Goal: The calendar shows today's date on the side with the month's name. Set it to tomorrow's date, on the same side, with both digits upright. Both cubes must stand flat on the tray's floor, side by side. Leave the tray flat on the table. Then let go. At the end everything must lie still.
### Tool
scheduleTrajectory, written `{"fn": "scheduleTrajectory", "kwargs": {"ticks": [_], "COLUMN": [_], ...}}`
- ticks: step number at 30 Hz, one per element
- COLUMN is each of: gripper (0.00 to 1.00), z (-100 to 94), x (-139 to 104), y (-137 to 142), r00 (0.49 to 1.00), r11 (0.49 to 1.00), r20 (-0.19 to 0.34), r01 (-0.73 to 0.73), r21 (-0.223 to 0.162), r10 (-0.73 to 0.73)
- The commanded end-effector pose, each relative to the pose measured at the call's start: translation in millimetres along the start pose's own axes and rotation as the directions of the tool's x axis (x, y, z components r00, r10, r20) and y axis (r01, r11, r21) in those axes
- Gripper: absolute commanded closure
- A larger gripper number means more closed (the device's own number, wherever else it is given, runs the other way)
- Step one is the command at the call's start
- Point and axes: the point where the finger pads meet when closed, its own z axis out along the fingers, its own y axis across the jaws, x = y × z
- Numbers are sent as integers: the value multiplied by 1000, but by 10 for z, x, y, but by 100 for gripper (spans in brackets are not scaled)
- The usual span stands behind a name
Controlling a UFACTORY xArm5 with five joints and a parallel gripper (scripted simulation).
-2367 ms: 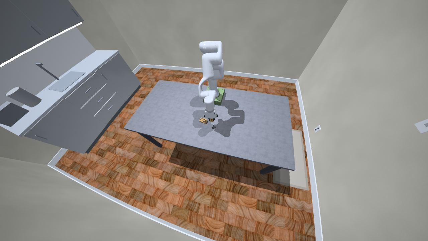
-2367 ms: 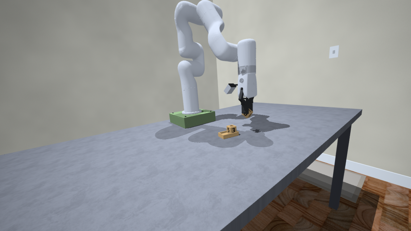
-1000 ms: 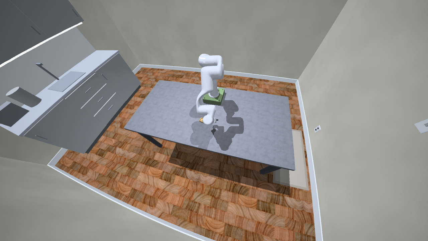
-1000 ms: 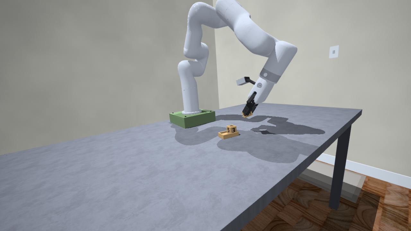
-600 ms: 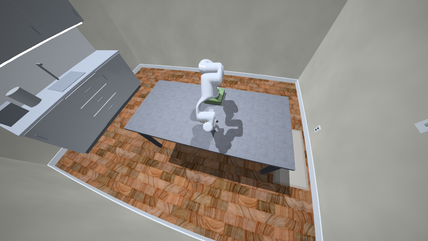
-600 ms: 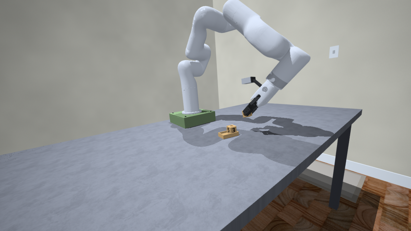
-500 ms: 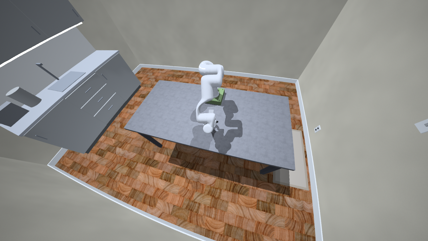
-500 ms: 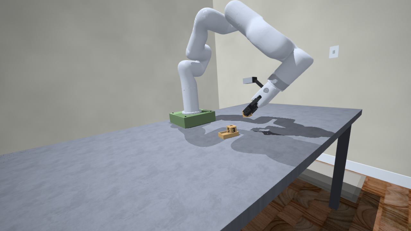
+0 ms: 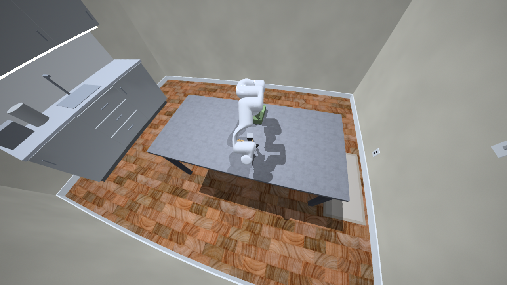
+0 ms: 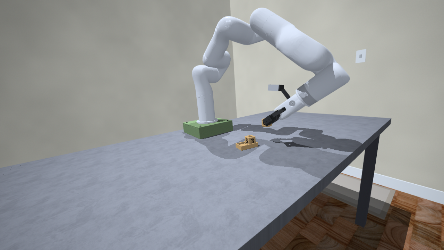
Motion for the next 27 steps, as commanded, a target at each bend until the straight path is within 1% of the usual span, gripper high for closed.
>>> {"fn": "scheduleTrajectory", "kwargs": {"ticks": [1, 15, 27], "gripper": [71, 71, 71], "z": [-17, -6, 67], "x": [1, -15, -118], "y": [0, 0, 0], "r00": [1000, 1000, 1000], "r11": [1000, 1000, 1000], "r20": [-4, -4, -4], "r01": [0, 0, 0], "r21": [0, 0, 0], "r10": [0, 0, 0]}}
